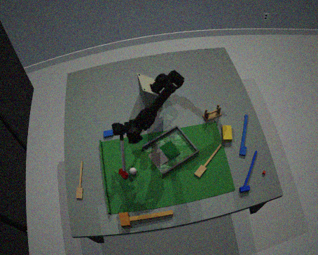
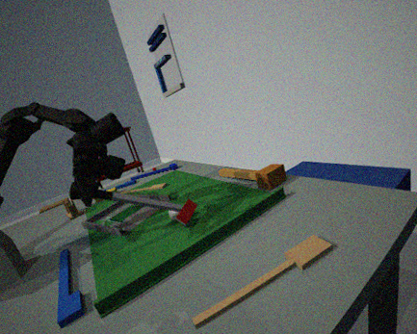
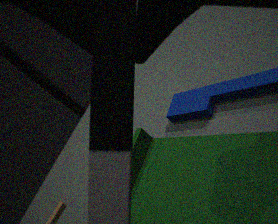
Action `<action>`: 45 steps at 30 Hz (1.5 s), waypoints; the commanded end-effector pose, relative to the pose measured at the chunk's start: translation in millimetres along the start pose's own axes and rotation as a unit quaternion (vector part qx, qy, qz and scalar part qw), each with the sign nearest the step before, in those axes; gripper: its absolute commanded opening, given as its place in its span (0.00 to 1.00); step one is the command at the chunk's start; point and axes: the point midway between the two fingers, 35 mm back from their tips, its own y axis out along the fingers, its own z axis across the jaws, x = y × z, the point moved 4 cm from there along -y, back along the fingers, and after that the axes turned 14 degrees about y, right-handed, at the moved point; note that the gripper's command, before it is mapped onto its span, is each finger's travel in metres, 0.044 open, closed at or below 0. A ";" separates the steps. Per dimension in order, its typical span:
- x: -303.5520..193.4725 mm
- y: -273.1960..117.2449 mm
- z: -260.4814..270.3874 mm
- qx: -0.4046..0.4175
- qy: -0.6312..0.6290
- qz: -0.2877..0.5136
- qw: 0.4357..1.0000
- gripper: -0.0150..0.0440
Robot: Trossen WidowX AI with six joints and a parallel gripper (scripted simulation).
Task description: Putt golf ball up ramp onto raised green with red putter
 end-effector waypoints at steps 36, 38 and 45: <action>25.0 26.7 -27.6 -0.004 0.006 -0.006 1.000 0.25; 25.0 26.7 -27.6 -0.004 0.006 -0.006 1.000 0.25; 23.6 26.5 -23.6 0.000 0.005 -0.005 1.000 0.25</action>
